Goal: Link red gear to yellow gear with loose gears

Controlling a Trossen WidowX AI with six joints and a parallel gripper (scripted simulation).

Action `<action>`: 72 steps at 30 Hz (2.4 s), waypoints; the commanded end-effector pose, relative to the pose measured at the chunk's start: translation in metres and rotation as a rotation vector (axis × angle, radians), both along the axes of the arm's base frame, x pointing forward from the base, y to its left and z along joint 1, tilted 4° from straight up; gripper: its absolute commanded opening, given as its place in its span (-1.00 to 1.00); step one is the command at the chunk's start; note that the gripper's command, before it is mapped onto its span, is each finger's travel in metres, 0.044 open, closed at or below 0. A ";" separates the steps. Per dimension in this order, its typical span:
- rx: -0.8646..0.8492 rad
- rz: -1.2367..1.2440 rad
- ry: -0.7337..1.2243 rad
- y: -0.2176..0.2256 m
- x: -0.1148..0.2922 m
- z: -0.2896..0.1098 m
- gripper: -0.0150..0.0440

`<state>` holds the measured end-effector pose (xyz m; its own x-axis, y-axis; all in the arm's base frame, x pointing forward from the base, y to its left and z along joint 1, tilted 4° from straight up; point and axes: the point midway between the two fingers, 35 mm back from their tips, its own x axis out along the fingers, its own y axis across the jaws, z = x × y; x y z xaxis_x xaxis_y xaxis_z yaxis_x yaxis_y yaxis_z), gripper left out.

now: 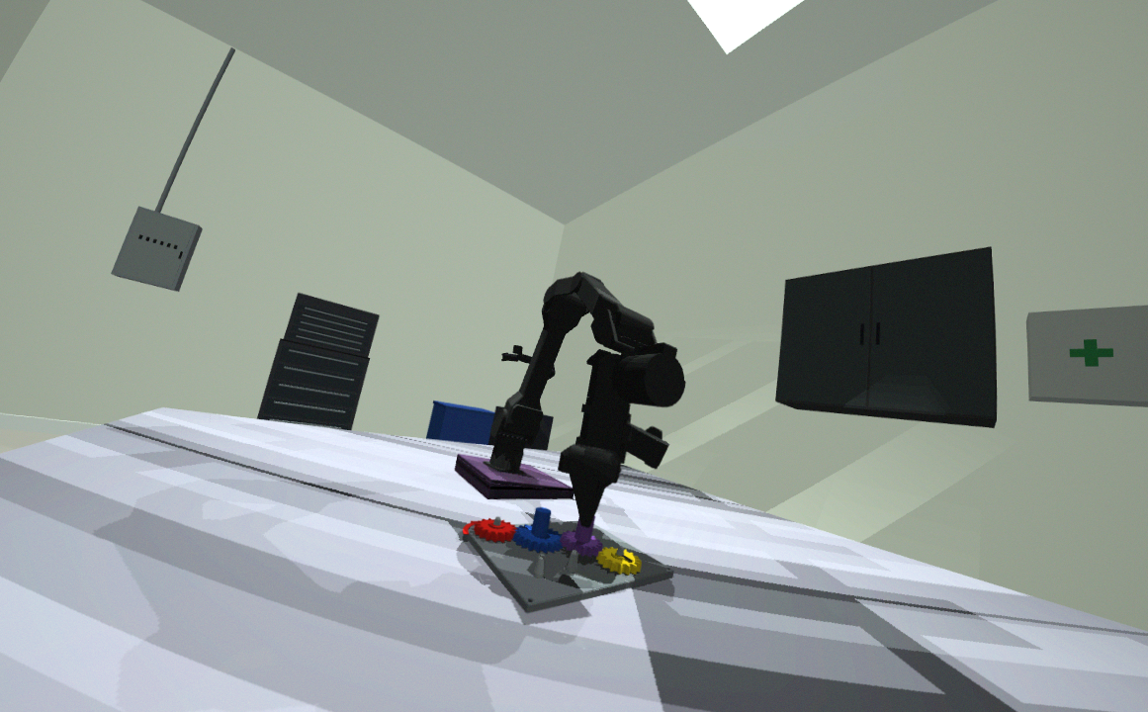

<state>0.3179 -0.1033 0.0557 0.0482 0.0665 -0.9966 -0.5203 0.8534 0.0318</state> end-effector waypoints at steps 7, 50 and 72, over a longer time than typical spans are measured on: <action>-0.006 0.061 -0.003 0.000 -0.002 -0.002 -0.49; -0.001 -0.027 0.002 0.001 -0.001 -0.005 -0.49; -0.020 0.356 -0.023 0.001 -0.001 -0.006 -0.49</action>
